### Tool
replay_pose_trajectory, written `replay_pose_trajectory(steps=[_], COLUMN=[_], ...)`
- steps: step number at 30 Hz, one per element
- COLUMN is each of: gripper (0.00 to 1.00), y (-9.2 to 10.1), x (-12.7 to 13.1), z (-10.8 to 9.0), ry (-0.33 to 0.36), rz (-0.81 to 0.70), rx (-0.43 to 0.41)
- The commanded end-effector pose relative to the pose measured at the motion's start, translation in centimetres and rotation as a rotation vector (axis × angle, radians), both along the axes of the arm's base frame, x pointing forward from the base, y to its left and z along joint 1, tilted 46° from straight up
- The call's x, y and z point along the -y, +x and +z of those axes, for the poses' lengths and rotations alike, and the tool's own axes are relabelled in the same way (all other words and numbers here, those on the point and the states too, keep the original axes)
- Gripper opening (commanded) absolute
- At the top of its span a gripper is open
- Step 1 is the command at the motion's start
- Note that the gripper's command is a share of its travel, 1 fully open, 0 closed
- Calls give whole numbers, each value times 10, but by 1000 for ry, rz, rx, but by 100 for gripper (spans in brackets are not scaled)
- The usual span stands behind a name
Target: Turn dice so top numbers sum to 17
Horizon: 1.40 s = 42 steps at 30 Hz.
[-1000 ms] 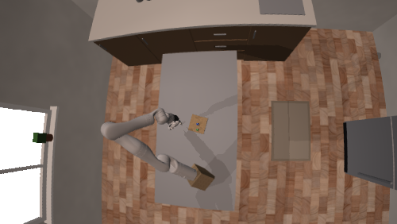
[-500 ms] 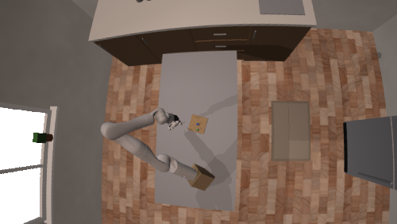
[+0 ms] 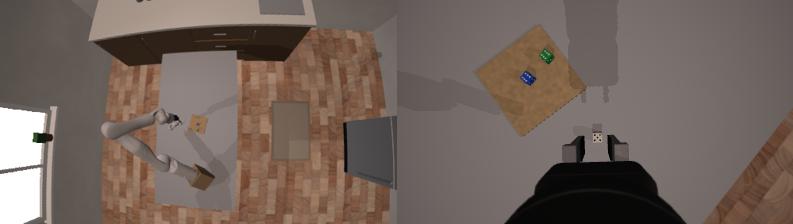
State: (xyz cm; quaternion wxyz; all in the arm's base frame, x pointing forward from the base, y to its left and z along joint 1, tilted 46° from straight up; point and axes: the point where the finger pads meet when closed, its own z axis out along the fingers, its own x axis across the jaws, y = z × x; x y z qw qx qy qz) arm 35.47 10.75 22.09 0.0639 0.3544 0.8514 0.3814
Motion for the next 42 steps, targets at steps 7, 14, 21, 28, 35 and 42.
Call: replay_pose_trajectory(steps=[7, 14, 21, 28, 35, 42], gripper=[64, 64, 64, 64, 64, 64], y=[3, 6, 10, 12, 15, 17], x=[-7, -11, -18, -23, -27, -30], z=[-7, -12, -20, -25, -31, -34], ry=[3, 3, 3, 3, 3, 3], rz=[3, 3, 3, 3, 3, 3], rx=[-2, -2, -2, -2, -2, -2])
